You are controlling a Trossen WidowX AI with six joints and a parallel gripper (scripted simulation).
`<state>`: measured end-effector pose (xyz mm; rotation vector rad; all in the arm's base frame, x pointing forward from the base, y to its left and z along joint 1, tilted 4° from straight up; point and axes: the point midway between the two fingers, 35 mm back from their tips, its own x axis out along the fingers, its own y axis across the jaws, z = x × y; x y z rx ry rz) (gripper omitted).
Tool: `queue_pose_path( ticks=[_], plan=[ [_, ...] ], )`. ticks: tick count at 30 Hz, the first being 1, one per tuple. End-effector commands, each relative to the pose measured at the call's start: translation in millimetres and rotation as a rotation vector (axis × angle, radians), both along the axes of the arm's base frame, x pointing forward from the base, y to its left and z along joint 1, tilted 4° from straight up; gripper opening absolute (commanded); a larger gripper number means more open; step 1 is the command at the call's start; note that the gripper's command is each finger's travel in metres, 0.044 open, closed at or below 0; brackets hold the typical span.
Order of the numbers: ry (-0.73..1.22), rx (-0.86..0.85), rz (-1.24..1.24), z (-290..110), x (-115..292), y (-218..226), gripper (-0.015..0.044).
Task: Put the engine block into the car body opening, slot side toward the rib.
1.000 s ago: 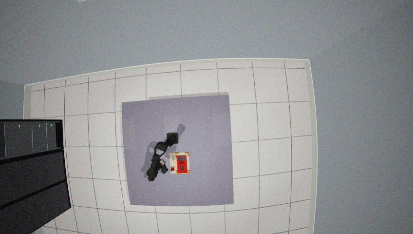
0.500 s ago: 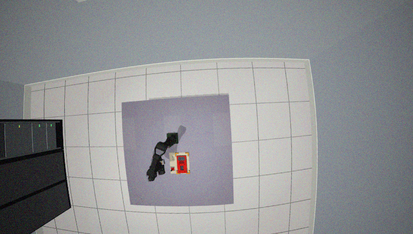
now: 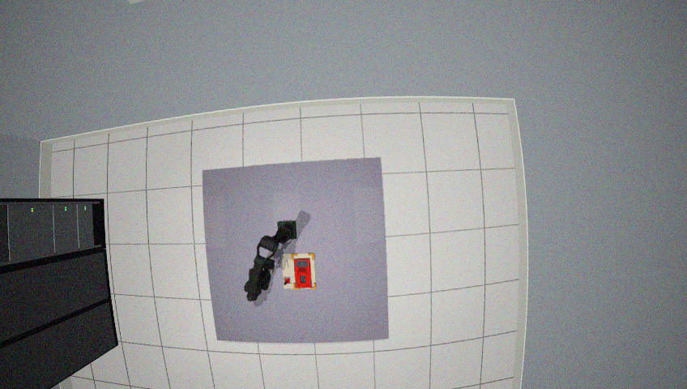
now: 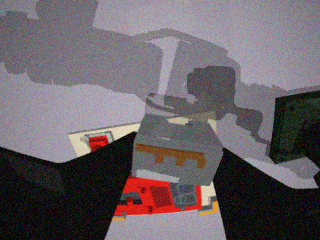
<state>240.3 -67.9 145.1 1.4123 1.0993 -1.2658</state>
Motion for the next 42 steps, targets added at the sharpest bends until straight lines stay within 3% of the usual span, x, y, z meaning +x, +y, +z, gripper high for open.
queue_pose_path(
  ticks=[1,19,28,42],
  plan=[
    [0.004,0.006,-0.115,-0.8,0.2,-0.4,0.0],
    [0.03,0.053,-0.736,-3.3,0.5,-0.3,0.0],
    [0.036,0.065,-0.894,-14.4,1.1,0.7,0.0],
    [0.036,0.065,-0.899,-46.2,3.5,2.0,0.0]
  ],
)
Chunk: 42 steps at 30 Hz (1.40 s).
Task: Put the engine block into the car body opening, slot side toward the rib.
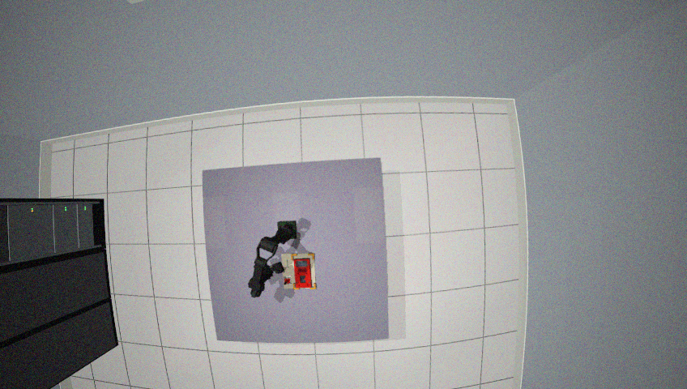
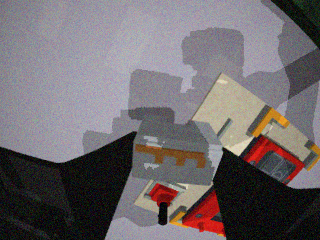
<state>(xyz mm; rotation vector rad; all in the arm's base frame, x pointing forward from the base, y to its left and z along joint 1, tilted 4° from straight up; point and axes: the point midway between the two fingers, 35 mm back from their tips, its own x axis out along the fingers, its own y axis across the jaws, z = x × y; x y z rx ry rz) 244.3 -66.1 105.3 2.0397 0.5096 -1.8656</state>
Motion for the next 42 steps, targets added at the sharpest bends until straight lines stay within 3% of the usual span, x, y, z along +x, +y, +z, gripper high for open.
queue_pose_path(
  ticks=[1,42],
  plan=[
    [0.004,-0.001,-0.007,-8.9,-0.3,0.2,0.0],
    [0.005,0.0,-0.007,-83.7,5.0,3.3,0.0]
  ],
)
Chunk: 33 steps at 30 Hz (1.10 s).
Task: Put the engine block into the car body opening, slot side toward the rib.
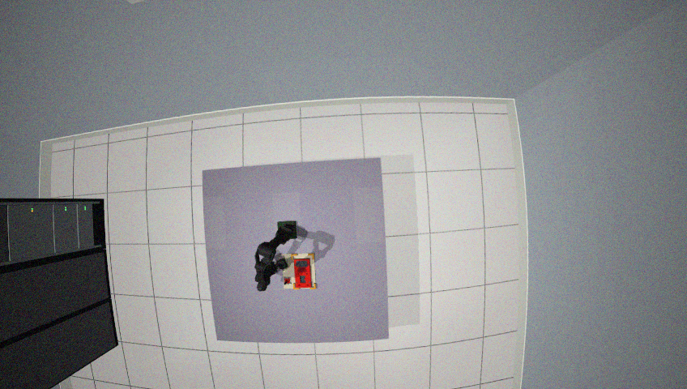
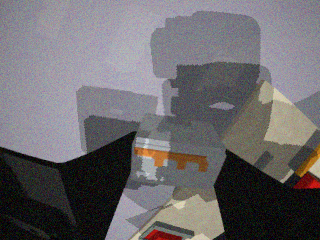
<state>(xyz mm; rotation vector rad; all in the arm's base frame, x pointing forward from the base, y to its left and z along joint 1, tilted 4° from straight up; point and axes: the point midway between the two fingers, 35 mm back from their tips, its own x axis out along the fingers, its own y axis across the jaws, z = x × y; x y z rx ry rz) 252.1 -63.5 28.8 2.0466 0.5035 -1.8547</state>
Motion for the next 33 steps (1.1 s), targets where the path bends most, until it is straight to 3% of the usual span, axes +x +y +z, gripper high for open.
queue_pose_path(
  ticks=[1,6,23,33],
  plan=[
    [0.015,0.003,-0.006,-8.7,-2.7,0.8,0.0],
    [0.015,0.003,-0.006,-8.7,-2.7,0.8,0.0],
    [0.0,0.0,0.0,-2.0,0.0,0.2,0.044],
    [0.013,0.002,-0.006,15.4,0.1,-2.2,0.044]
  ],
)
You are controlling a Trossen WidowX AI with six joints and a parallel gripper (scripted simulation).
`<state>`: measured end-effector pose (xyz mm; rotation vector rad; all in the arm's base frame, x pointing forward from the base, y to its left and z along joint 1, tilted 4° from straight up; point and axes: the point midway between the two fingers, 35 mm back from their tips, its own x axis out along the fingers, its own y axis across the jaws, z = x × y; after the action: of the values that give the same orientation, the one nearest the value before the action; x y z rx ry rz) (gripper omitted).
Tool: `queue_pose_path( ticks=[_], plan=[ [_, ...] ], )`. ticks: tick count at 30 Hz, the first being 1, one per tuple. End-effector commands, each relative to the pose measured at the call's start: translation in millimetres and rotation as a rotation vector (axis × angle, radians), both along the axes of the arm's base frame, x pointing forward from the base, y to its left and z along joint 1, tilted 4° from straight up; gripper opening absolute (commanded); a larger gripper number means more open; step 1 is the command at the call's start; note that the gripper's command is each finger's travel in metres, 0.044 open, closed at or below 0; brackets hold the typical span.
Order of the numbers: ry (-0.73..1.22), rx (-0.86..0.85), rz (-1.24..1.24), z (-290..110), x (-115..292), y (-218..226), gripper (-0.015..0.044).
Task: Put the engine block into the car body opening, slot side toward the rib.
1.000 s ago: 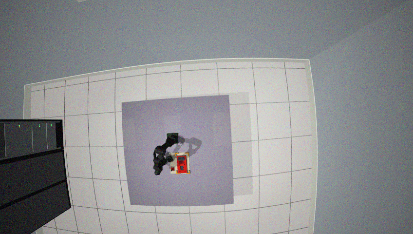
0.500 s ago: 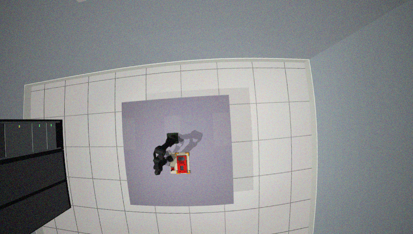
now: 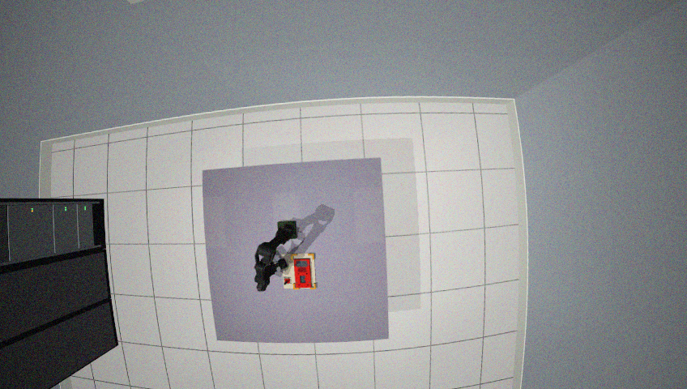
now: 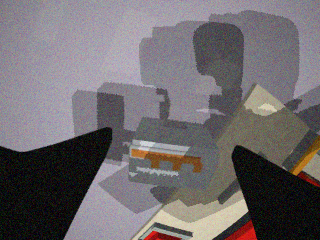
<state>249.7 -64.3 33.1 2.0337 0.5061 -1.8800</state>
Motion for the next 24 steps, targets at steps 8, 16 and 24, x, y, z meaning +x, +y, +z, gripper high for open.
queue_pose_path(
  ticks=[8,16,24],
  plan=[
    [-0.006,0.0,-0.001,39.2,0.5,-2.5,0.044],
    [-0.011,-0.003,-0.008,35.8,1.5,-3.0,0.044],
    [-0.013,-0.007,0.044,36.1,1.4,-3.0,0.044]
  ],
)
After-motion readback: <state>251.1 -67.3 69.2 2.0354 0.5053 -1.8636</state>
